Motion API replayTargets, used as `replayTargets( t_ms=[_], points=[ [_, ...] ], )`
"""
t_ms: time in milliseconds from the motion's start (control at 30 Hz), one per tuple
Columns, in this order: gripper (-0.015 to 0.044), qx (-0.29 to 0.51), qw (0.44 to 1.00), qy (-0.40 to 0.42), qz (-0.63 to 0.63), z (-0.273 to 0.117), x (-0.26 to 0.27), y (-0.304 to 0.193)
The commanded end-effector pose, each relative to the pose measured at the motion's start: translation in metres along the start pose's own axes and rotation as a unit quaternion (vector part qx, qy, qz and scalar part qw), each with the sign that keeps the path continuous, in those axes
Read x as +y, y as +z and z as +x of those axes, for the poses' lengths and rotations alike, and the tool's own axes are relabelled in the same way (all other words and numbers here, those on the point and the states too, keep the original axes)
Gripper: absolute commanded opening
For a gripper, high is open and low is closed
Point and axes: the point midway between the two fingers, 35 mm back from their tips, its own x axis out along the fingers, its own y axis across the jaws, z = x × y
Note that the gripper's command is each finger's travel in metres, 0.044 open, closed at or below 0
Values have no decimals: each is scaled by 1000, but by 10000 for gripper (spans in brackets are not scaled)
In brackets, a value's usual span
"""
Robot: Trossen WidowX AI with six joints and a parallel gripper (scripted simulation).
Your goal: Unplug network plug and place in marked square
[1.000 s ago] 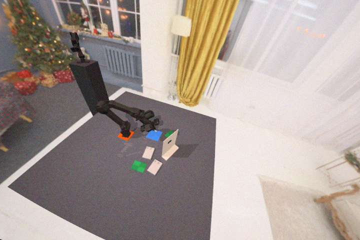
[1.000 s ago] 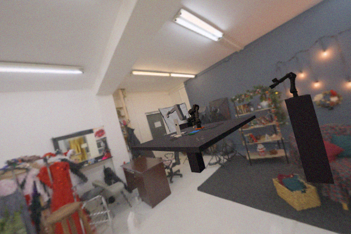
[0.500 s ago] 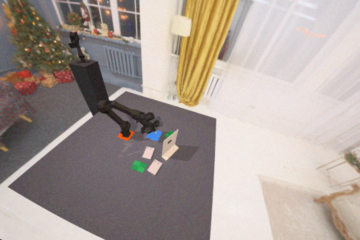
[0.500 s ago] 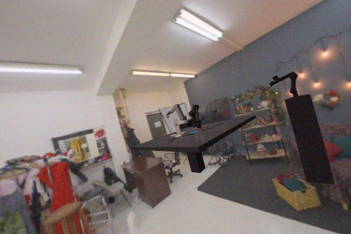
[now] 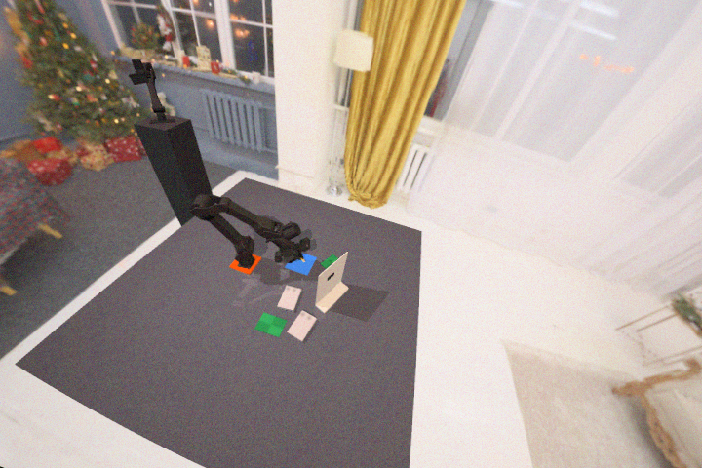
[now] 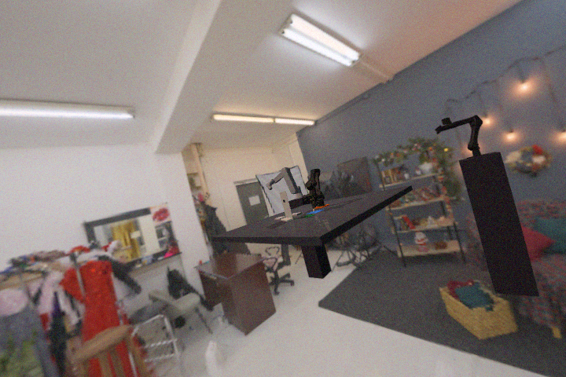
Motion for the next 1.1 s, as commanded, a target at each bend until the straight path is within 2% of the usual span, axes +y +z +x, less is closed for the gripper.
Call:
replayTargets(
  t_ms=[0, 867, 1067],
  points=[
    [0, -1, 1000, -5, -1, 4, -6, 0],
    [0, 2, 1000, -2, -3, 7, -5, -2],
    [156, 2, 1000, -2, -3, 7, -5, -2]
  ],
)
